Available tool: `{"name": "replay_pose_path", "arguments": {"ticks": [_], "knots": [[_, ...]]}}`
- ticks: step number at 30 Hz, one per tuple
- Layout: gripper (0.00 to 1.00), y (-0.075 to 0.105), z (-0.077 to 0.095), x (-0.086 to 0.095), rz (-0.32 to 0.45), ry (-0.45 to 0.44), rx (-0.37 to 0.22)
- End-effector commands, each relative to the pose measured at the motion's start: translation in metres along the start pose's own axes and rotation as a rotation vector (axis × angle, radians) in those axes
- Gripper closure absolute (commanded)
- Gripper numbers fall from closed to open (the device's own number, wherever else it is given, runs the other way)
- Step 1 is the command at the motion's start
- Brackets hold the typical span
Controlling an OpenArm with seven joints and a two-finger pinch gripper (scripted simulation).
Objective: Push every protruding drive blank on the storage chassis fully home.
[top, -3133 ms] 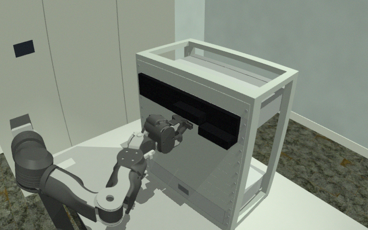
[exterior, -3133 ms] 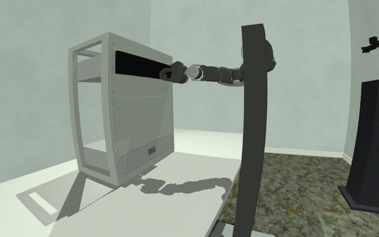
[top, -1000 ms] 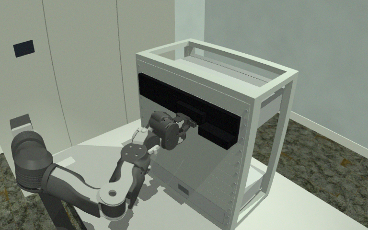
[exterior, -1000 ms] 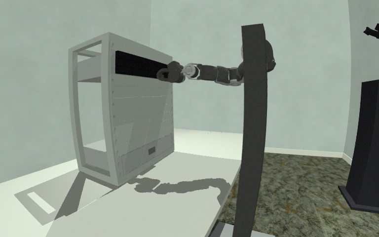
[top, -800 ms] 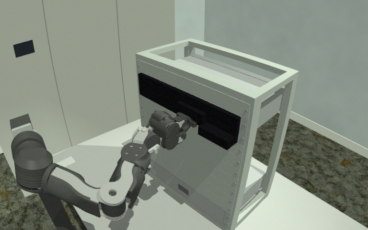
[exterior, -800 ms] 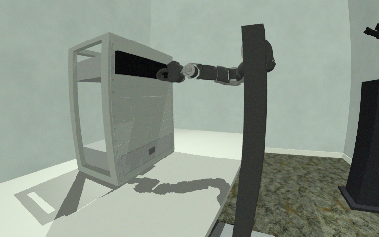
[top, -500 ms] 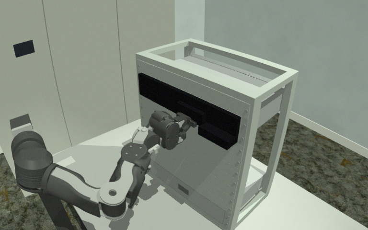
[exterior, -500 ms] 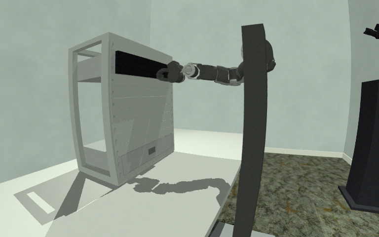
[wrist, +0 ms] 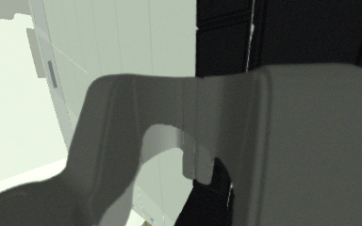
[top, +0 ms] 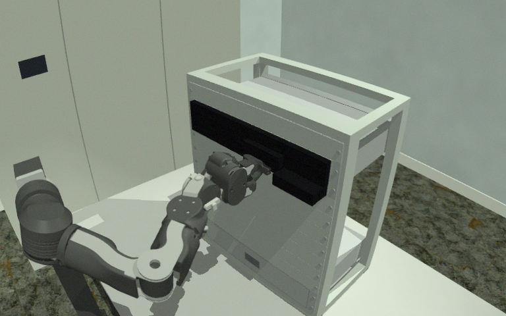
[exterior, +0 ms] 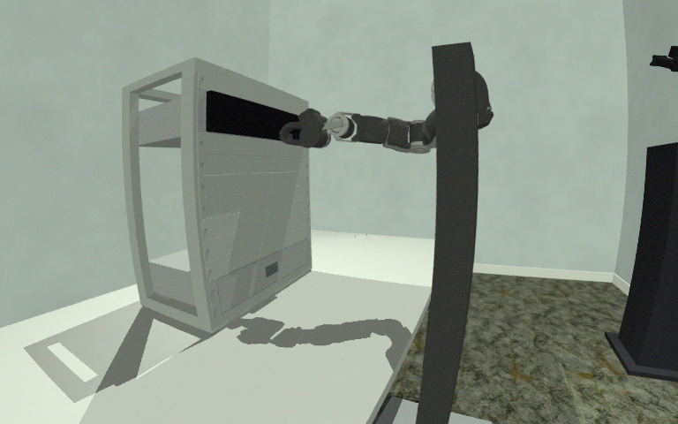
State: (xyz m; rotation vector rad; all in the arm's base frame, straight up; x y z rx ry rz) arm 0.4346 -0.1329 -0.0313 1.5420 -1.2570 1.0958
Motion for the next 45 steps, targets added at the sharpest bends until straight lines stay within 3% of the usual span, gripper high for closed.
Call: {"name": "replay_pose_path", "arguments": {"ticks": [1, 45], "knots": [[1.0, -0.0005, -0.0069, 0.0196, 0.069, 0.008, 0.027], [1.0, -0.0041, -0.0094, 0.0273, 0.069, 0.008, 0.027]]}}
Point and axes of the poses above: the point where the finger pads meet when closed, its own y axis back along the fingers, its own x axis across the jaws, z = x × y, the point moved 4 cm from there along y, back along the fingers, and after that the axes turned 15 degrees about -y, right-handed, at the moved point
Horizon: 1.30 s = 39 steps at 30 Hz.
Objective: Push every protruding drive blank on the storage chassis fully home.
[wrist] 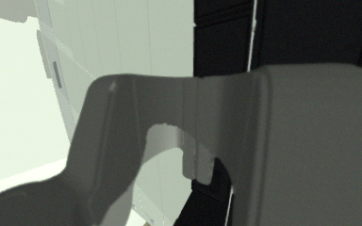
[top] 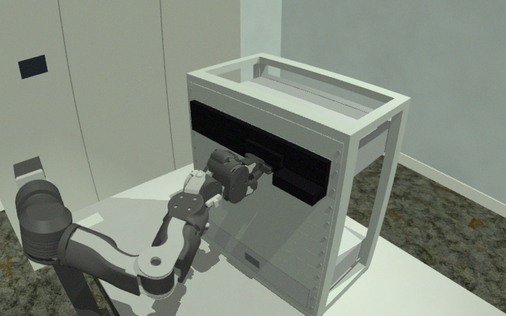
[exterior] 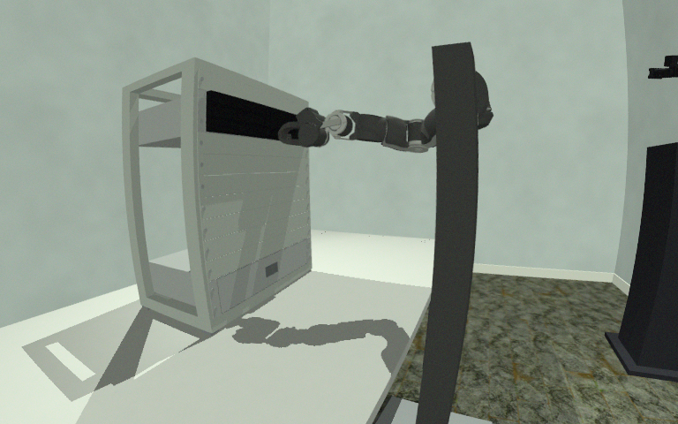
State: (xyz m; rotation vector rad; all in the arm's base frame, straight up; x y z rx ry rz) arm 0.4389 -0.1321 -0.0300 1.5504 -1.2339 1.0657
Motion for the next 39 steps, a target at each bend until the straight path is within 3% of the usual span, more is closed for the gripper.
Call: {"name": "replay_pose_path", "arguments": {"ticks": [1, 39], "knots": [[1.0, 0.001, -0.0089, 0.0257, 0.1, 0.01, 0.038], [1.0, -0.0013, -0.0107, 0.0314, 0.1, 0.01, 0.038]]}}
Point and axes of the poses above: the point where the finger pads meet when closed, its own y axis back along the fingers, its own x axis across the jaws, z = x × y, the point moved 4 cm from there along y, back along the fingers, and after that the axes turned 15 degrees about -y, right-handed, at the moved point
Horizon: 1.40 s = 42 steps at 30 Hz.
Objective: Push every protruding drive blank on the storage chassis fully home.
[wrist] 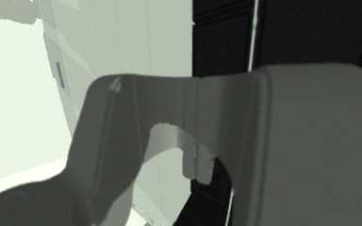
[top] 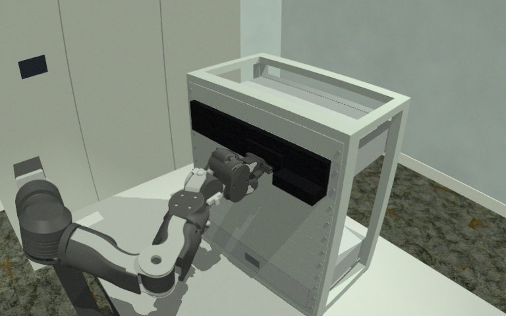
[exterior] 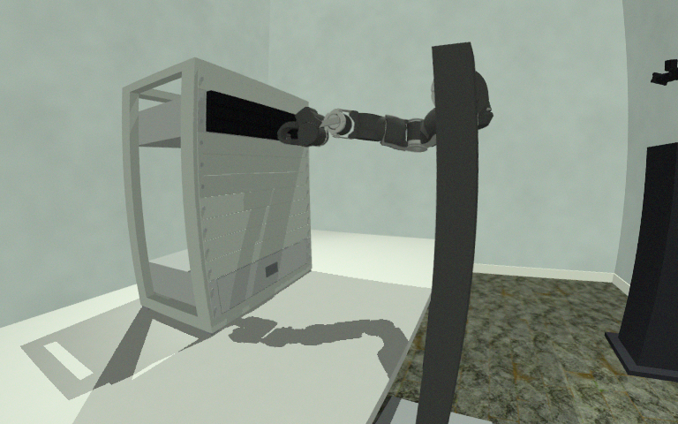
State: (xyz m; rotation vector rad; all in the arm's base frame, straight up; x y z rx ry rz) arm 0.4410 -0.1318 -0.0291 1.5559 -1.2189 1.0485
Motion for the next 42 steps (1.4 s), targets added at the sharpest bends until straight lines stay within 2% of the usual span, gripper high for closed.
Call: {"name": "replay_pose_path", "arguments": {"ticks": [1, 13, 42], "knots": [[1.0, 0.0013, -0.0104, 0.0303, 0.12, 0.011, 0.043], [1.0, 0.0, -0.0125, 0.0372, 0.13, 0.011, 0.046], [1.0, 0.0003, -0.0126, 0.0373, 0.131, 0.011, 0.046]]}}
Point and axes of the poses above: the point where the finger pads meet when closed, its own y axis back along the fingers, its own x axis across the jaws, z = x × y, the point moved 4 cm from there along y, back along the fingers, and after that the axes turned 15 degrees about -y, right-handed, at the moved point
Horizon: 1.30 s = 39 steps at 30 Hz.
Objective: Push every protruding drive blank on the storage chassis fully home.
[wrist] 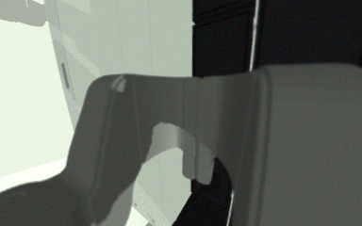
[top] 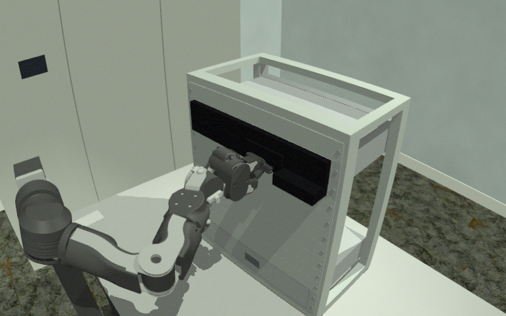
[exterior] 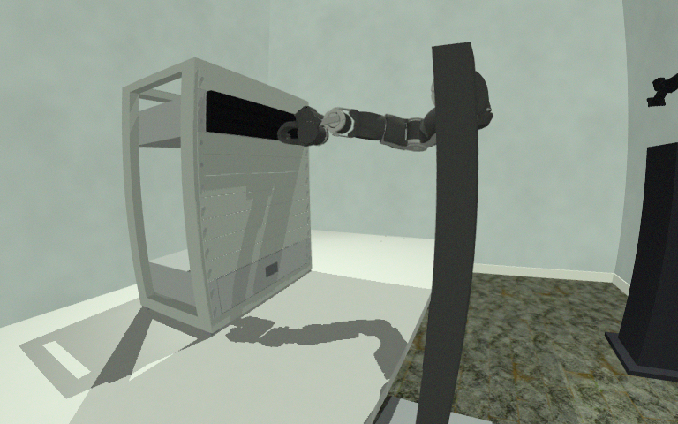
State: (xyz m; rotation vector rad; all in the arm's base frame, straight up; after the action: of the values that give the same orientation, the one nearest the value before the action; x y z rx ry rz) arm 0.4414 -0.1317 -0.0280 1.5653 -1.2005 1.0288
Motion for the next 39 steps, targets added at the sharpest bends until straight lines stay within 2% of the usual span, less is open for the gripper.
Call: {"name": "replay_pose_path", "arguments": {"ticks": [1, 6, 8, 19, 23, 32, 39], "knots": [[1.0, 0.002, -0.012, 0.036, 0.154, 0.013, 0.05], [1.0, 0.015, -0.013, 0.034, 0.144, 0.014, 0.05], [1.0, 0.015, -0.013, 0.034, 0.144, 0.014, 0.05], [1.0, 0.085, -0.01, 0.027, 0.147, 0.013, 0.045], [1.0, 0.102, -0.01, 0.026, 0.146, 0.015, 0.049], [1.0, 0.108, -0.009, 0.025, 0.145, 0.015, 0.05], [1.0, 0.111, -0.002, 0.012, 0.145, 0.015, 0.05]]}}
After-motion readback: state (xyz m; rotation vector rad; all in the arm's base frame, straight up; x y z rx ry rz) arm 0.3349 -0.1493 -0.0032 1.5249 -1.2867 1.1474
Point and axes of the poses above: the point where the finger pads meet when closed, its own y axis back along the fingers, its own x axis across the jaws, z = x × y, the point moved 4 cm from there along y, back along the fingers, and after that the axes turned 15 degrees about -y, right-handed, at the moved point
